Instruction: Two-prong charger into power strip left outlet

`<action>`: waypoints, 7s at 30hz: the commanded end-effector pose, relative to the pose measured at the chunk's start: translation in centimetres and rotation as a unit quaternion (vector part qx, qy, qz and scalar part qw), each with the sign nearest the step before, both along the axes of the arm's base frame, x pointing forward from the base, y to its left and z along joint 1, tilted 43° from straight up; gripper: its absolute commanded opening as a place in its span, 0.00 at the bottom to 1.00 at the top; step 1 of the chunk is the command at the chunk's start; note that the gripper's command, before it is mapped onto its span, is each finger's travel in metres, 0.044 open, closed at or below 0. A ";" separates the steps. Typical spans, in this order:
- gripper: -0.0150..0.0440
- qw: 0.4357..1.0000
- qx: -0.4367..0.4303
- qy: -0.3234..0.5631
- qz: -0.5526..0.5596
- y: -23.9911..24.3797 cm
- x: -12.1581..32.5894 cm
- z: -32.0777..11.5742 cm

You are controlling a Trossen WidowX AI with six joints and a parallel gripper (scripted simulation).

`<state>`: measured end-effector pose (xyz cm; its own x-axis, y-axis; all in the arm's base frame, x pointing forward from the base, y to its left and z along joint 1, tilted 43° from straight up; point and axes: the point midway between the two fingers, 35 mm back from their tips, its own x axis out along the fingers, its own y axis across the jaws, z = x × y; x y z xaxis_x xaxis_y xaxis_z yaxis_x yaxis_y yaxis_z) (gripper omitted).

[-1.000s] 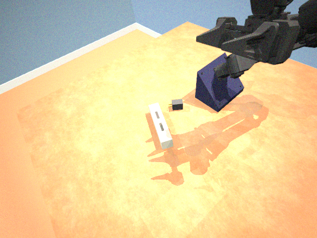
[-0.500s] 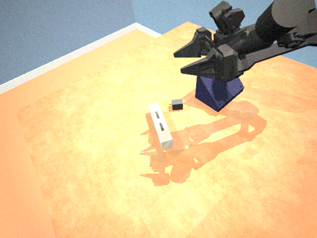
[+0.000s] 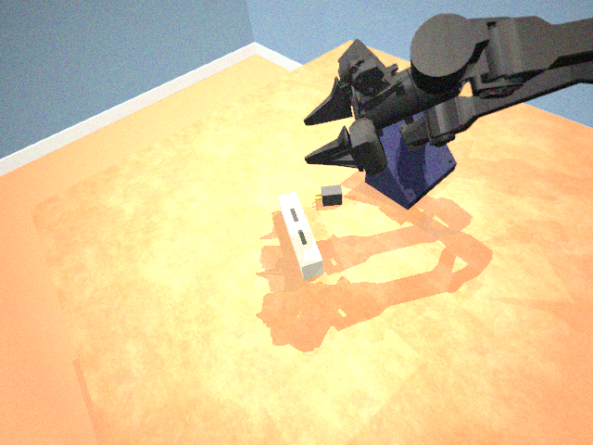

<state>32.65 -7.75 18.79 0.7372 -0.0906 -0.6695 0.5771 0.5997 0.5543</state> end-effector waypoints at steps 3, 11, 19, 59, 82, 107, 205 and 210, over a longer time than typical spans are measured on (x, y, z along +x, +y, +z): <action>1.00 0.997 0.008 0.062 0.037 0.1 0.1 -3.3; 1.00 0.989 0.023 0.123 0.079 0.4 -0.4 -6.7; 1.00 0.975 0.045 0.179 0.120 0.8 -1.1 -9.9; 1.00 0.855 0.239 0.346 0.303 4.5 -8.0 -21.1; 1.00 0.812 0.312 0.358 0.338 6.3 -10.5 -23.5; 1.00 0.813 0.312 0.357 0.338 8.7 -10.6 -26.1; 0.25 0.815 0.271 0.334 0.389 12.9 -8.5 -21.0; 0.25 0.814 0.268 0.330 0.397 13.8 -8.4 -20.6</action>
<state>24.01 5.33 -2.41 -0.1261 0.6715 -0.7302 0.4199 0.7031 0.5740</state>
